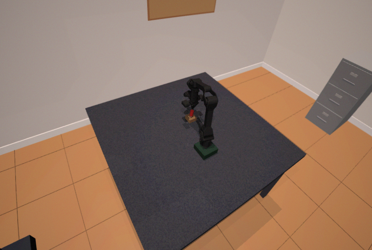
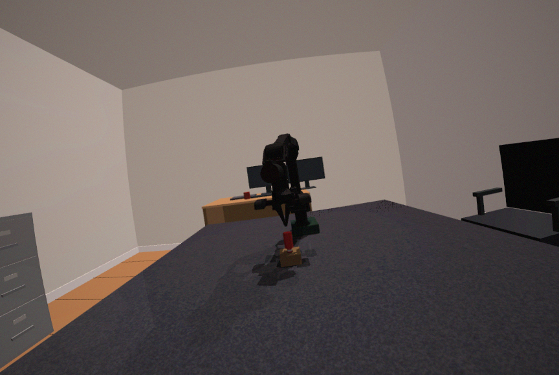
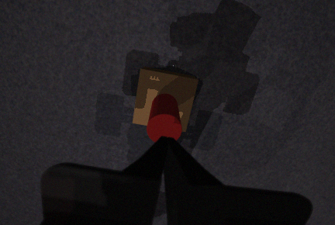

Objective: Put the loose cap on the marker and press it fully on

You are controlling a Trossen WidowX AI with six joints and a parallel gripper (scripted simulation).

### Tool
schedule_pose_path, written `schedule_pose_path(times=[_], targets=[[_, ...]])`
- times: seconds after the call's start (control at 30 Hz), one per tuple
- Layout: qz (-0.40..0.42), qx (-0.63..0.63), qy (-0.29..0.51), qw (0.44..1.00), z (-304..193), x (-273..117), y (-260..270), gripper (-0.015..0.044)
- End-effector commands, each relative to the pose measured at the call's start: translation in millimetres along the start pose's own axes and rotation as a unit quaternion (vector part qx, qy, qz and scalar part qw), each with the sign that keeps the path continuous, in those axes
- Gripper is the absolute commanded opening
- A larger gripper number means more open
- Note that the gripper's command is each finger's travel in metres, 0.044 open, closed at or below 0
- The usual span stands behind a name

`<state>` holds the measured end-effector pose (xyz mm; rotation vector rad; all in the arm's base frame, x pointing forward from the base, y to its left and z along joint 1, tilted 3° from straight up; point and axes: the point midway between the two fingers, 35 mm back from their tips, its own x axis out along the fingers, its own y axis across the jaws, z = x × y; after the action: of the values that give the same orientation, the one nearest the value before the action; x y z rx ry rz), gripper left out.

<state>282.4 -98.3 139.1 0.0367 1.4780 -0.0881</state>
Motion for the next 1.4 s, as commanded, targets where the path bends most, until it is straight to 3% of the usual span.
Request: schedule_pose_path(times=[0.0,0.53,0.8,0.87,1.07,1.27,1.37], targets=[[0.002,0.003,0.002,1.0,-1,8,1,0.0],[0.002,0.003,0.002,1.0,-1,32,1,0.0],[0.0,0.0,-0.003,1.0,1,26,0,0.0],[0.0,0.0,-0.003,1.0,2,18,0,0.0],[0.0,0.0,-0.002,1.0,2,-55,-1,0.0],[0.0,0.0,-0.002,1.0,1,-63,0,0.0],[0.0,0.0,-0.002,1.0,1,-63,0,0.0079]])
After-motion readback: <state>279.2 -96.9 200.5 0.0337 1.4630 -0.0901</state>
